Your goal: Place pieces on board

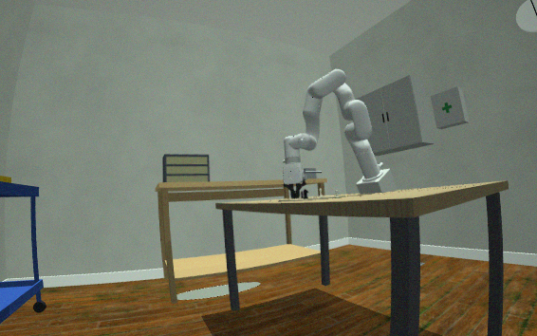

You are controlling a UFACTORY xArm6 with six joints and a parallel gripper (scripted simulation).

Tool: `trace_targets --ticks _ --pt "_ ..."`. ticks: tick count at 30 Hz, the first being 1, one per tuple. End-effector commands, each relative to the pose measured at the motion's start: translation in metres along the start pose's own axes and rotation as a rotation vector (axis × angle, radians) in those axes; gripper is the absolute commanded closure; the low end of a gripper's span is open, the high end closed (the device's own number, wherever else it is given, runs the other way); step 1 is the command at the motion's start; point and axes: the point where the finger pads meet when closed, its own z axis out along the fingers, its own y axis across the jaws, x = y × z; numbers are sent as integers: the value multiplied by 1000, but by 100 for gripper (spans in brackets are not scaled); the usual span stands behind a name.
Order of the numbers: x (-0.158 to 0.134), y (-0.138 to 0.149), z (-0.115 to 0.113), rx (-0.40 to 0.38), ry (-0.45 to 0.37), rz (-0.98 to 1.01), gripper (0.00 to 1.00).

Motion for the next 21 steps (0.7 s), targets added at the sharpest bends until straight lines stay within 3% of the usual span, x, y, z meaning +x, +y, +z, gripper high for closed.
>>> trace_targets --ticks 1,9,21 --pt "-1 -1 -1 3 -2 0 100" --pt "-1 -1 -10 3 -2 0 100" --pt "-1 -1 -90 3 -2 0 100"
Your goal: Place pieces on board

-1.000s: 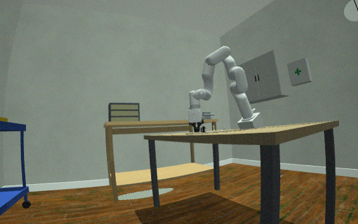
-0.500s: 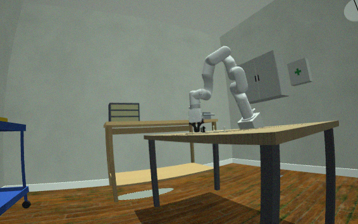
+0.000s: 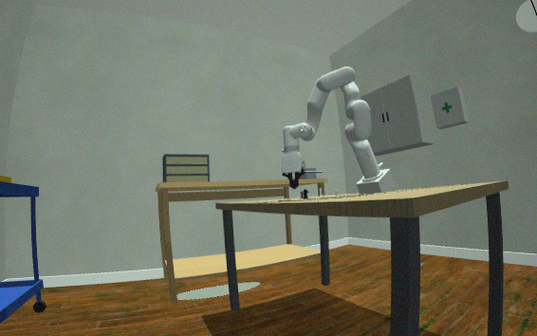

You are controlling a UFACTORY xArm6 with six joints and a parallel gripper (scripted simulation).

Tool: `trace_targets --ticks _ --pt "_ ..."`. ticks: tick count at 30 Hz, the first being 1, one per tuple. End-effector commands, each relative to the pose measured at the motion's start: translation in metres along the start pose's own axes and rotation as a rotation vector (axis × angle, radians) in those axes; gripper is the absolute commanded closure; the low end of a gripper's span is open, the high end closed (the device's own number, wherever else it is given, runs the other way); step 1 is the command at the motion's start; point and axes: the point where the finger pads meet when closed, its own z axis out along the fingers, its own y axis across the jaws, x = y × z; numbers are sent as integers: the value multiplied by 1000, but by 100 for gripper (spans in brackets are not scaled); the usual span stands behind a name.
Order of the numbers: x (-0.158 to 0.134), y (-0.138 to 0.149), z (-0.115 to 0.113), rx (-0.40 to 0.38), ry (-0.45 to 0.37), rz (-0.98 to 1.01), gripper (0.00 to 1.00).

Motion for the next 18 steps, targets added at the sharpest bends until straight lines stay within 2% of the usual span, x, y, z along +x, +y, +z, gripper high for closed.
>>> trace_targets --ticks 1,6,18 --pt "-1 1 -36 -5 3 1 100" --pt "-1 1 -46 -5 3 1 100" --pt "-6 5 -46 -8 5 -2 100"
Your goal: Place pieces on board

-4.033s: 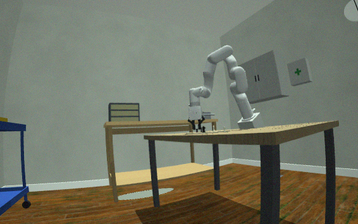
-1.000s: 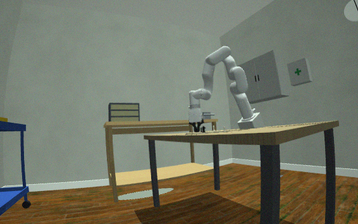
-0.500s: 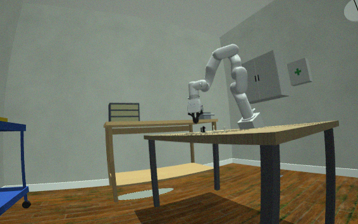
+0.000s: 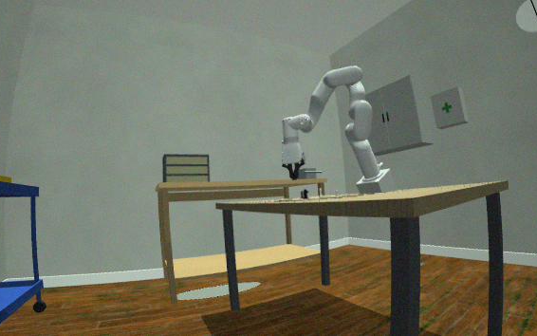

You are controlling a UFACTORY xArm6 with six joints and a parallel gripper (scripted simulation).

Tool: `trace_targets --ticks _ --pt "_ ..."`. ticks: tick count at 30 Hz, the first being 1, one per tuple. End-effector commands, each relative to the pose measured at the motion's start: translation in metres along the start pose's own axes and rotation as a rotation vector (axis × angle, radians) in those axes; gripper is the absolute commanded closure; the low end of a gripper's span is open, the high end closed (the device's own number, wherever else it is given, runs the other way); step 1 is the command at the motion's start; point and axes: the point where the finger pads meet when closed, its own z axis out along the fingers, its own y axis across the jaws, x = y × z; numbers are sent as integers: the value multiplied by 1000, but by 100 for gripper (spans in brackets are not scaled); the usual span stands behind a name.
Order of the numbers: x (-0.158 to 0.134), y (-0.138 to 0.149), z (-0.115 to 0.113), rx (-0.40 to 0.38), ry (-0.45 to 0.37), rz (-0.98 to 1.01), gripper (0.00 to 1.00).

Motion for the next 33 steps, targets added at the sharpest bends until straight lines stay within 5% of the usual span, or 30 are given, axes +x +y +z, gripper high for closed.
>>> trace_targets --ticks 1,6,22,33 --pt "-5 2 -1 1 0 -4 100" --pt "-51 46 3 -17 22 -36 100" --pt "-123 146 -5 -1 9 -99 100" --pt "-133 165 -8 6 -4 -109 100"
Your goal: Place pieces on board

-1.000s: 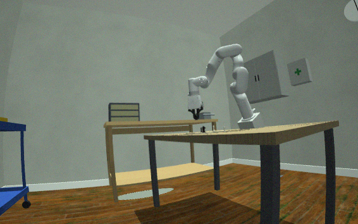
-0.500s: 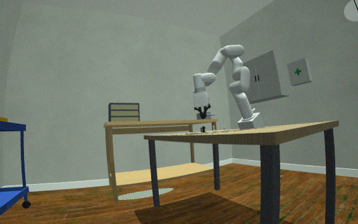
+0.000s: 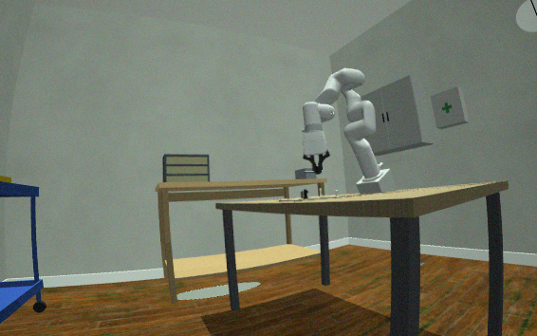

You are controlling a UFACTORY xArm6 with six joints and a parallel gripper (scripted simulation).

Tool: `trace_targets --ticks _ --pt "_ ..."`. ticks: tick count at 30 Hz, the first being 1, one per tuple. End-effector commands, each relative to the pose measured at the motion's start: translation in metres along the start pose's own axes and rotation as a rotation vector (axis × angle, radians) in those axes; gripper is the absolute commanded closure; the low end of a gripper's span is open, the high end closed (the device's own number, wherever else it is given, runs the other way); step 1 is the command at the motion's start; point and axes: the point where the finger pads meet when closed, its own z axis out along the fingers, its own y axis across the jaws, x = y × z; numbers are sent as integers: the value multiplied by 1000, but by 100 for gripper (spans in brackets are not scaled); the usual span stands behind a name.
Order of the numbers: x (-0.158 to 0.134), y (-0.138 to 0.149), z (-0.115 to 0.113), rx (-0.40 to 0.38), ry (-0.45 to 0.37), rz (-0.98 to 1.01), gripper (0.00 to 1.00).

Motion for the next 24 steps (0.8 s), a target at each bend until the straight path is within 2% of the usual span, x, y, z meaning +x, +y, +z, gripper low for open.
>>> trace_targets --ticks 1,12,19,24 --pt "-4 3 -1 13 6 2 100" --pt "-4 3 3 12 7 3 100" --pt "-4 3 16 11 8 3 100" --pt "-4 3 38 11 8 3 100"
